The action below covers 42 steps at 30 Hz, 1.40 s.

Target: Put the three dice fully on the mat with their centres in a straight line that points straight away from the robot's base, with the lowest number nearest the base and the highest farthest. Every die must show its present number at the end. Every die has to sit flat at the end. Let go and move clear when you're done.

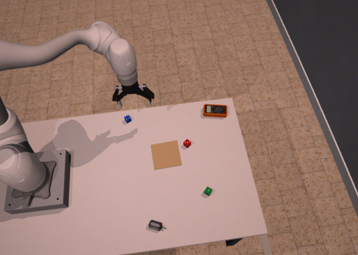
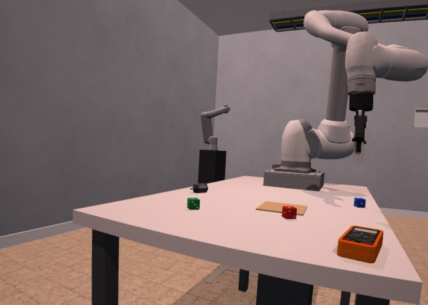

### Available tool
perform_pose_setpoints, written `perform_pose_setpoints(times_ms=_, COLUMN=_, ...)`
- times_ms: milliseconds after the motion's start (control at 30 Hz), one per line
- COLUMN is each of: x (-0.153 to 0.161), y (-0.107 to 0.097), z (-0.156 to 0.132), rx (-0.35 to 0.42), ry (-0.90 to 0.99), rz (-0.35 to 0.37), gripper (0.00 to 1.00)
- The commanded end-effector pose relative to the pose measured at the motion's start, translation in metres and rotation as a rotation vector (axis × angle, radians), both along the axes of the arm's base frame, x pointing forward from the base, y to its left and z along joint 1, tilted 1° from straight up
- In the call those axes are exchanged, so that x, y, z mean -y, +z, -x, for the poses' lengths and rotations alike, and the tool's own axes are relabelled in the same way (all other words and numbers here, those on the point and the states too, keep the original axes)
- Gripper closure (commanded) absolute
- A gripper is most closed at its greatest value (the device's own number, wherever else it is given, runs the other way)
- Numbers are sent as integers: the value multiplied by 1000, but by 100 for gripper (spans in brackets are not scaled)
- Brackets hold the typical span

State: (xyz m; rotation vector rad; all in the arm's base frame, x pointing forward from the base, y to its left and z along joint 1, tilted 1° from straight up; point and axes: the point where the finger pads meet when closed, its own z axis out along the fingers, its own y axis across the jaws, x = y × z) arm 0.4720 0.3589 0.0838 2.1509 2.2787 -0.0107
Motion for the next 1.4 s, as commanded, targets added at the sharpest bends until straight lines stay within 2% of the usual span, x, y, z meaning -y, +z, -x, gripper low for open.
perform_pose_setpoints(times_ms=0, x=29, y=2, z=-64, rx=-6, ry=-91, rz=3, gripper=0)
perform_pose_setpoints(times_ms=67, x=29, y=2, z=-64, rx=-6, ry=-91, rz=3, gripper=0)
perform_pose_setpoints(times_ms=100, x=48, y=3, z=-96, rx=-5, ry=-136, rz=3, gripper=0)
perform_pose_setpoints(times_ms=167, x=48, y=3, z=-96, rx=-5, ry=-136, rz=3, gripper=0)
perform_pose_setpoints(times_ms=200, x=68, y=4, z=-125, rx=-4, ry=-184, rz=3, gripper=0)
perform_pose_setpoints(times_ms=267, x=70, y=4, z=-128, rx=-4, ry=-184, rz=3, gripper=0)
perform_pose_setpoints(times_ms=300, x=91, y=4, z=-154, rx=-3, ry=-235, rz=4, gripper=0)
perform_pose_setpoints(times_ms=367, x=97, y=4, z=-161, rx=-3, ry=-235, rz=4, gripper=0)
perform_pose_setpoints(times_ms=400, x=117, y=4, z=-182, rx=-2, ry=-288, rz=4, gripper=0)
perform_pose_setpoints(times_ms=467, x=126, y=4, z=-193, rx=-2, ry=-288, rz=4, gripper=0)
perform_pose_setpoints(times_ms=533, x=154, y=4, z=-218, rx=-2, ry=-340, rz=4, gripper=0)
perform_pose_setpoints(times_ms=633, x=158, y=4, z=-223, rx=-2, ry=-340, rz=4, gripper=0)
perform_pose_setpoints(times_ms=667, x=192, y=3, z=-250, rx=-1, ry=-391, rz=4, gripper=0)
perform_pose_setpoints(times_ms=733, x=192, y=3, z=-251, rx=-1, ry=-392, rz=4, gripper=0)
perform_pose_setpoints(times_ms=767, x=220, y=3, z=-269, rx=-1, ry=-440, rz=5, gripper=0)
perform_pose_setpoints(times_ms=833, x=227, y=3, z=-275, rx=-1, ry=-441, rz=4, gripper=0)
perform_pose_setpoints(times_ms=867, x=252, y=2, z=-290, rx=0, ry=-485, rz=5, gripper=0)
perform_pose_setpoints(times_ms=933, x=261, y=2, z=-296, rx=0, ry=-486, rz=5, gripper=0)
perform_pose_setpoints(times_ms=967, x=286, y=1, z=-309, rx=0, ry=-526, rz=5, gripper=0)
perform_pose_setpoints(times_ms=1033, x=293, y=1, z=-314, rx=0, ry=-526, rz=5, gripper=0)
perform_pose_setpoints(times_ms=1067, x=321, y=0, z=-327, rx=1, ry=-562, rz=5, gripper=0)
perform_pose_setpoints(times_ms=1200, x=322, y=-1, z=-328, rx=1, ry=-564, rz=5, gripper=0)
perform_pose_setpoints(times_ms=1267, x=368, y=-3, z=-346, rx=1, ry=-616, rz=5, gripper=0)
perform_pose_setpoints(times_ms=1367, x=383, y=-3, z=-351, rx=2, ry=-635, rz=5, gripper=0)
